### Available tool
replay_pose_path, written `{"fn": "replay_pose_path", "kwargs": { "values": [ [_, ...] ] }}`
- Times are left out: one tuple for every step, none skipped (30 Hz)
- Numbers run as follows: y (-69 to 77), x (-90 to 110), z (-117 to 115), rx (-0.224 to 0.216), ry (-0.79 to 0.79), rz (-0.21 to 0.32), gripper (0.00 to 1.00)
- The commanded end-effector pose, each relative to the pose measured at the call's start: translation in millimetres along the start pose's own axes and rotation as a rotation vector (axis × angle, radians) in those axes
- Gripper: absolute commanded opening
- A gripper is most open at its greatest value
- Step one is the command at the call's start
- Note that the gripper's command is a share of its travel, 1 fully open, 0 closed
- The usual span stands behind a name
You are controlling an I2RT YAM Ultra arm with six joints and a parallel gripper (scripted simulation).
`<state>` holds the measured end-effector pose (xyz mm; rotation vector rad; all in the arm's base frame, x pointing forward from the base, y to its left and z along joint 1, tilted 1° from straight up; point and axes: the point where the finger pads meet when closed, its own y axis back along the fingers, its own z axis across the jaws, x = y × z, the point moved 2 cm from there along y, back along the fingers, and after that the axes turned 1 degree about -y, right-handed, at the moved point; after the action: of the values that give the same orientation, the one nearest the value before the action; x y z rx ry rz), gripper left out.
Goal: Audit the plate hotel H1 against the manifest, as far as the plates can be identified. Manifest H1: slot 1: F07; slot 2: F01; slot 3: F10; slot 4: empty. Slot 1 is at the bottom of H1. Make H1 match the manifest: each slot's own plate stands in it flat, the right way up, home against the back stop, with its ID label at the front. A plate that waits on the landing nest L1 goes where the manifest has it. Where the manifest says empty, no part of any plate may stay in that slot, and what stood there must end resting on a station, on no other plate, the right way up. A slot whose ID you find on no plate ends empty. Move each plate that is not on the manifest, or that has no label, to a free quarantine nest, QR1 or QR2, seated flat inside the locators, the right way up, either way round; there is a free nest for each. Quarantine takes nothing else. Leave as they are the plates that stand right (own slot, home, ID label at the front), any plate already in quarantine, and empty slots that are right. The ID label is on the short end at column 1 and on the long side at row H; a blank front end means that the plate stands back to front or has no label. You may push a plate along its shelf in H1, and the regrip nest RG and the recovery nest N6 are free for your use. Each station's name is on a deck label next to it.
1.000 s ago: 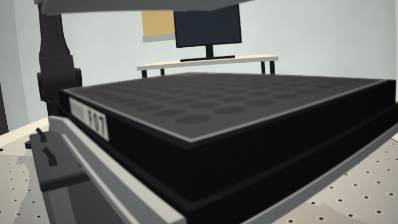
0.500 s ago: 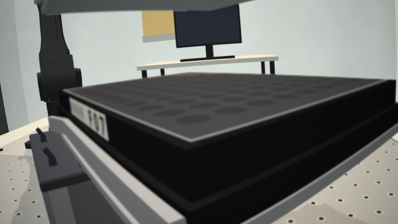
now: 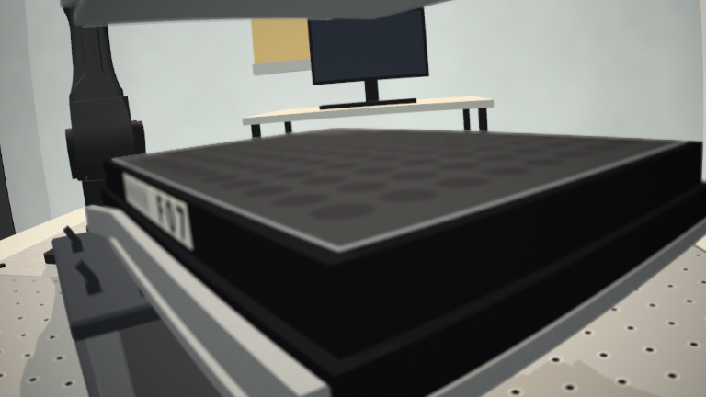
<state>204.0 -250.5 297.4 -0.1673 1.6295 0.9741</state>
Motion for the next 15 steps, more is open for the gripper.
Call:
{"fn": "replay_pose_path", "kwargs": {
  "values": [
    [14.9,-14.2,-1.4,0.004,0.007,-0.056,0.86],
    [16.5,-20.5,-1.2,0.005,0.009,-0.079,0.86],
    [11.9,-8.6,-2.1,0.005,0.006,-0.052,0.86],
    [10.2,-2.2,-2.2,0.004,0.005,-0.038,0.86],
    [10.9,1.7,-1.4,0.002,0.005,-0.025,0.86],
    [13.5,1.2,-0.6,0.000,0.006,-0.025,0.86],
    [18.1,-6.8,-0.8,0.001,0.008,-0.050,0.86],
    [17.6,-6.1,-1.7,0.004,0.008,-0.057,0.86],
    [16.0,-0.1,-2.1,0.004,0.006,-0.045,0.86],
    [16.8,1.9,-2.0,0.004,0.006,-0.040,0.86],
    [19.3,1.3,-1.7,0.003,0.006,-0.041,0.86],
    [19.3,1.3,-1.7,0.003,0.006,-0.041,0.86],
    [19.3,1.3,-1.7,0.003,0.006,-0.041,0.86],
    [25.8,-11.2,1.0,-0.003,0.013,-0.080,0.86],
    [21.5,-0.1,-0.3,-0.001,0.010,-0.054,0.86]
  ]
}}
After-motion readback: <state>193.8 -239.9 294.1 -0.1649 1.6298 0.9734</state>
